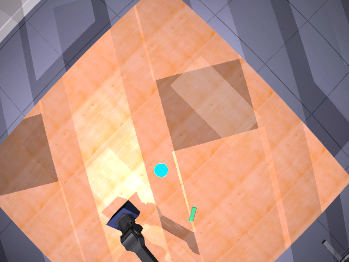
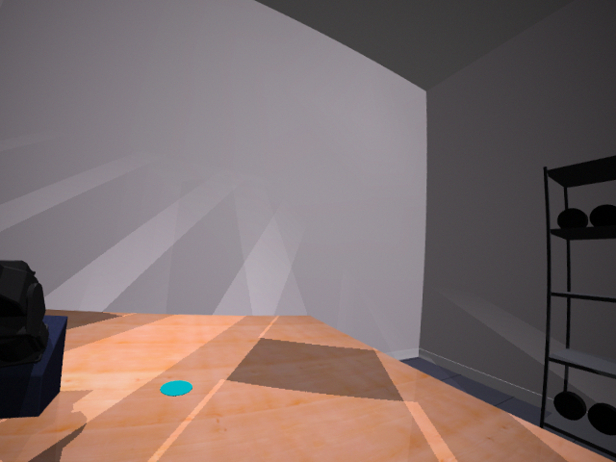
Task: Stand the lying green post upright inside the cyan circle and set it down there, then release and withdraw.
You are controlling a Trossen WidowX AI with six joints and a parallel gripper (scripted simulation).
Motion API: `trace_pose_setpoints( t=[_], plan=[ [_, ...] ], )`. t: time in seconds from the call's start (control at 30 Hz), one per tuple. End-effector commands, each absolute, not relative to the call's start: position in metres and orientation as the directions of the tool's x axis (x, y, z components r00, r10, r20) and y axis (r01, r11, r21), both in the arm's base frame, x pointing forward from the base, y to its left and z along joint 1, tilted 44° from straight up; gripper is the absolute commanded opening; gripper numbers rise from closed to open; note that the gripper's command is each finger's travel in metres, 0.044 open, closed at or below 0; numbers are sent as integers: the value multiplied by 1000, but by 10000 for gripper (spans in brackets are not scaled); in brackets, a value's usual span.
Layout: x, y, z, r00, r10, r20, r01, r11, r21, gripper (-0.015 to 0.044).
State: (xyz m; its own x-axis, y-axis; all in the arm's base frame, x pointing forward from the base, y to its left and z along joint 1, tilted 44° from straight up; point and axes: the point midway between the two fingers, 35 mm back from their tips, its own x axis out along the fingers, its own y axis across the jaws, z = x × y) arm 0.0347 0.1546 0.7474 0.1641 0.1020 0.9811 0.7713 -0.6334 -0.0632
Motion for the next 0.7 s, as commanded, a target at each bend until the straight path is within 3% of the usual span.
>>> trace_pose_setpoints(
  t=[0.0, 0.2, 0.43, 0.67],
  plan=[
    [35, 155, 747, 163, 102, 981, 765, -641, -61, 374],
    [58, 179, 735, 196, 189, 962, 560, -827, 48, 233],
    [101, 223, 708, 322, 348, 880, 270, -925, 268, 233],
    [153, 252, 669, 474, 454, 754, -8, -854, 520, 233]
  ],
)
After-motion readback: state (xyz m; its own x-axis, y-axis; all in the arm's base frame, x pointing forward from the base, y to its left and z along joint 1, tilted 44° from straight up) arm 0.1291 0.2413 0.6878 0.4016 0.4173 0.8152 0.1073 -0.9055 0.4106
